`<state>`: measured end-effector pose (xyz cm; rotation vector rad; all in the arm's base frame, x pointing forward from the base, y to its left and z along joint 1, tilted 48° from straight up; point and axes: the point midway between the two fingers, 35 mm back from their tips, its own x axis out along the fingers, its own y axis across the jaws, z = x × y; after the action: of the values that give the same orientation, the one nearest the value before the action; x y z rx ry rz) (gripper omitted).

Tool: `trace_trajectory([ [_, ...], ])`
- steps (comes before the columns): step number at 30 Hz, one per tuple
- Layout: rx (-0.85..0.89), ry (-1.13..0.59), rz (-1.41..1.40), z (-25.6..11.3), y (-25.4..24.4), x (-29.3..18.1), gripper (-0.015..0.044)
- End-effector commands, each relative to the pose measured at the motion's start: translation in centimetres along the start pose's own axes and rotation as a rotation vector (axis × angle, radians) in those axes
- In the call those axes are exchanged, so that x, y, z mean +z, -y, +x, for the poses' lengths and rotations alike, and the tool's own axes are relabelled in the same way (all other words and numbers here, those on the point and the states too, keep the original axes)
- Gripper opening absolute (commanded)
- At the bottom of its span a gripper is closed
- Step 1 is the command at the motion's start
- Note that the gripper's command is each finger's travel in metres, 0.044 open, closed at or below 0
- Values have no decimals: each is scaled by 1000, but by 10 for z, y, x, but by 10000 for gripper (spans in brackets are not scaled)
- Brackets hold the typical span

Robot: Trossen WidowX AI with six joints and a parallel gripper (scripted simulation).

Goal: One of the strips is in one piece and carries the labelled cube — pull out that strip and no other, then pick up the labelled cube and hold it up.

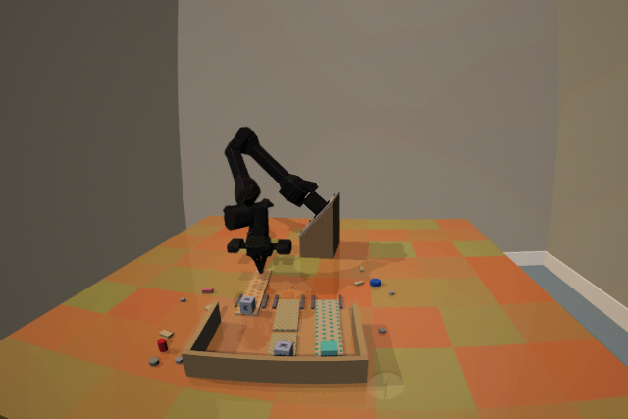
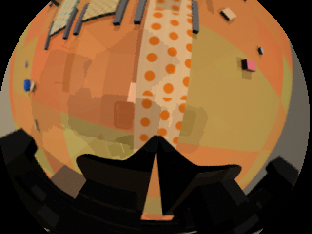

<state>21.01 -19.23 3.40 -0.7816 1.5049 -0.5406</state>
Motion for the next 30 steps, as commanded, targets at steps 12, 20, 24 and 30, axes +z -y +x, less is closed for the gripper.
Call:
trace_trajectory([
  [12, 11, -25, 52, -40, 0, 14, 79],
  [20, 11, -24, 104, -42, -4, 49, 289],
  [24, 11, -24, 105, -44, -6, 65, 394],
  [30, 11, -23, 106, -46, -8, 89, 440],
])
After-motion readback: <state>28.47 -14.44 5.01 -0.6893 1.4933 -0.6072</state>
